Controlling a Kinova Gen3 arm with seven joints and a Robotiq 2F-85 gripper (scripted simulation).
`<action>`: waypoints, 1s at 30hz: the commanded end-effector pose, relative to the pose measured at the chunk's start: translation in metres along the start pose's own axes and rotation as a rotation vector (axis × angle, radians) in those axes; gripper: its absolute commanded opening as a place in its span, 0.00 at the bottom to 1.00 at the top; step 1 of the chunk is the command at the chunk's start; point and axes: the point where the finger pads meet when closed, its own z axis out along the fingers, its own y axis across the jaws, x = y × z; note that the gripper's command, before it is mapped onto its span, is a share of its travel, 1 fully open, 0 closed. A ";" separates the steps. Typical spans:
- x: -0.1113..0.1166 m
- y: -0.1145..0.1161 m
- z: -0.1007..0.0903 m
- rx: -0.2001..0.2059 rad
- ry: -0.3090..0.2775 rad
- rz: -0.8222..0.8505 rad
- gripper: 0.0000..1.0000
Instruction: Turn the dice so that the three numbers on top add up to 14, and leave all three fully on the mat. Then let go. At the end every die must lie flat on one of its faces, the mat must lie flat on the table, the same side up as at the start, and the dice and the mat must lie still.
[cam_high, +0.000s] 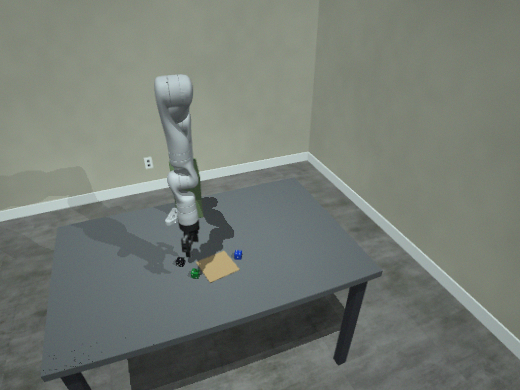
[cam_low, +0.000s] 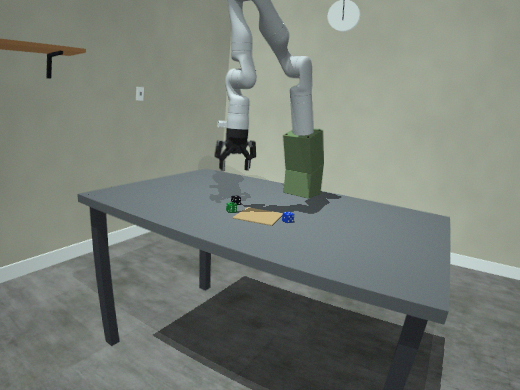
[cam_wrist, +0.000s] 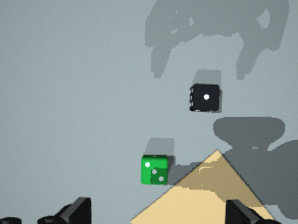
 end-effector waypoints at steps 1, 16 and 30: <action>0.003 -0.002 -0.001 0.002 0.001 0.008 1.00; 0.003 -0.002 -0.001 0.002 0.001 0.008 1.00; 0.002 -0.002 0.000 0.004 -0.003 0.052 1.00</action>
